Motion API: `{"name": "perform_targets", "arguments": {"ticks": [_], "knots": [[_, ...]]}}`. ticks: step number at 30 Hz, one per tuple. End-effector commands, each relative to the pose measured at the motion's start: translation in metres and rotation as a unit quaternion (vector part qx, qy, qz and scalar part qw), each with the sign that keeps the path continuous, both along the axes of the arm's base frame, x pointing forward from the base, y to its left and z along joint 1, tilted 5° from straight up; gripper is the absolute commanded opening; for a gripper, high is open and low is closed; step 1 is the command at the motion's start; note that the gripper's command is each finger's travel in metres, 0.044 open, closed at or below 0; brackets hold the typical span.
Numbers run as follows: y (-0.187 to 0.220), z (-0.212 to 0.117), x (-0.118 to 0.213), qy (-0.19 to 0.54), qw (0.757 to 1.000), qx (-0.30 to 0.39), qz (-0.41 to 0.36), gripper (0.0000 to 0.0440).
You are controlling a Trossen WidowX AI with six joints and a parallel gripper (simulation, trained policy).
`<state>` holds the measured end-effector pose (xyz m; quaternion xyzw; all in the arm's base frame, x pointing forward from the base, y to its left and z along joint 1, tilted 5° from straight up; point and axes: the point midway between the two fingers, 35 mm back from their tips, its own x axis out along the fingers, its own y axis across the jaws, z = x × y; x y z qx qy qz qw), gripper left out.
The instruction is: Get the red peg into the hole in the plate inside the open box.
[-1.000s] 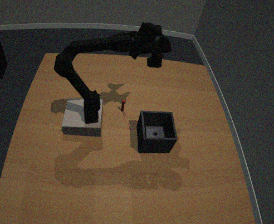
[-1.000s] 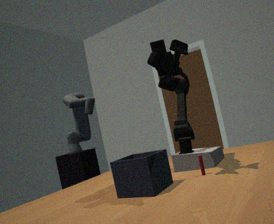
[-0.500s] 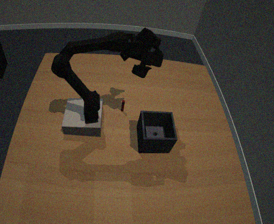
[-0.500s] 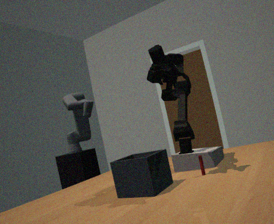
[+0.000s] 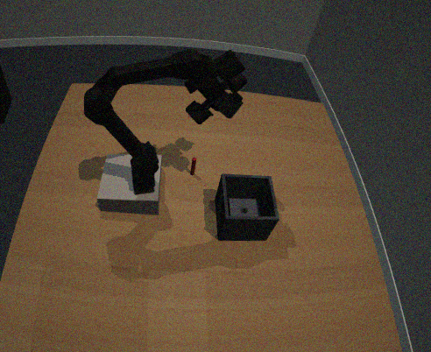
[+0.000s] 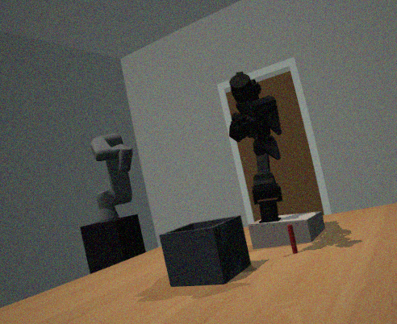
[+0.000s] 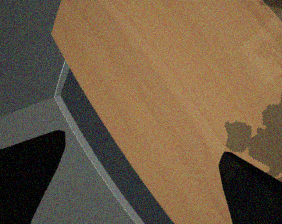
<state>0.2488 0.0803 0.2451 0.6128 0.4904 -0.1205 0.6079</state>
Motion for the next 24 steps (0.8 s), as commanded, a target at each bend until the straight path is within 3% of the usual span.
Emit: {"name": "perform_targets", "arguments": {"ticks": [1,13,24], "knots": [[0.005,-0.014,-0.007,0.051,0.999,0.002,-0.018,0.044],[0.021,-0.05,-0.032,0.195,0.977,-0.016,-0.084,0.044],[0.027,-0.081,-0.052,0.282,0.949,-0.069,-0.123,0.044]]}}
